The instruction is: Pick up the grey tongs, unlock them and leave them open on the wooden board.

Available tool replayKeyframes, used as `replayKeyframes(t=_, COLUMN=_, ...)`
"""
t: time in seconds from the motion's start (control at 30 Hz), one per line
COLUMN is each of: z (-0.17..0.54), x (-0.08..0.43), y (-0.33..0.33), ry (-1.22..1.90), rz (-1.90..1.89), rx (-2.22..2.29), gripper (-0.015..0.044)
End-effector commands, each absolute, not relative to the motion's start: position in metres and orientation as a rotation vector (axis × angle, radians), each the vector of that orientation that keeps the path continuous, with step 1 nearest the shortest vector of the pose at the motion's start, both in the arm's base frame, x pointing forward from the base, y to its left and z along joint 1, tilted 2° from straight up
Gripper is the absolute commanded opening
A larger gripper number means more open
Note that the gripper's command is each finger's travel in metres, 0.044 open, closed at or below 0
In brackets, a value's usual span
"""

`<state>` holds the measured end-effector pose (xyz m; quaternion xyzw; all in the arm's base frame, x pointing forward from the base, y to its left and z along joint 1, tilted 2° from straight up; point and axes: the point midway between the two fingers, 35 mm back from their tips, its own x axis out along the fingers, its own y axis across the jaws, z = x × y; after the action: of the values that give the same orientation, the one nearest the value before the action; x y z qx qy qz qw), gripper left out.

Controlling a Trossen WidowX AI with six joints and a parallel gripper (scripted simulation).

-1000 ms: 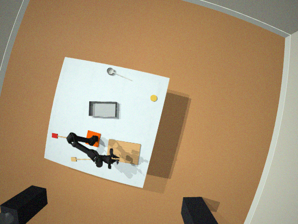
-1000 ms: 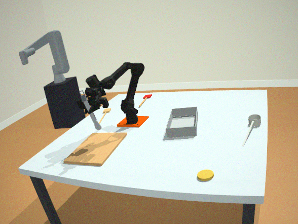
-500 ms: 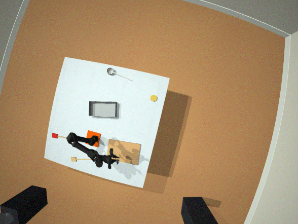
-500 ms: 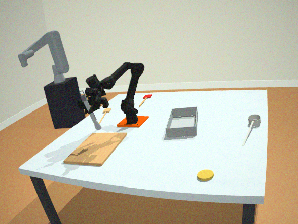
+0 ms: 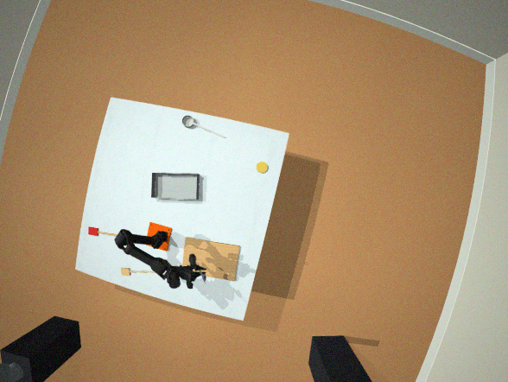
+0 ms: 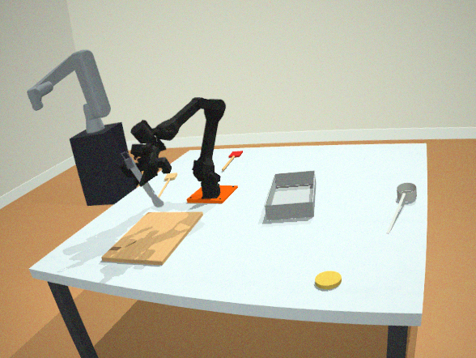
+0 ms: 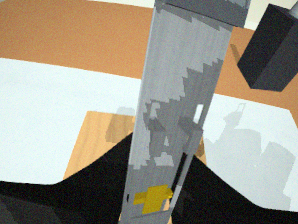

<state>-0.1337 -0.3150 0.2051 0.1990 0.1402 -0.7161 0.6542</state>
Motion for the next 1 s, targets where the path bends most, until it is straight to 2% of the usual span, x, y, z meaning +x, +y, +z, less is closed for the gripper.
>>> replayKeyframes(t=0.0, z=0.21, x=-0.137, y=-0.321, ry=0.347, rz=-1.626, rx=0.48, gripper=-0.015)
replayKeyframes(t=0.97, z=0.192, x=-0.142, y=-0.342, ry=0.636, rz=-1.542, rx=0.86, gripper=-0.015)
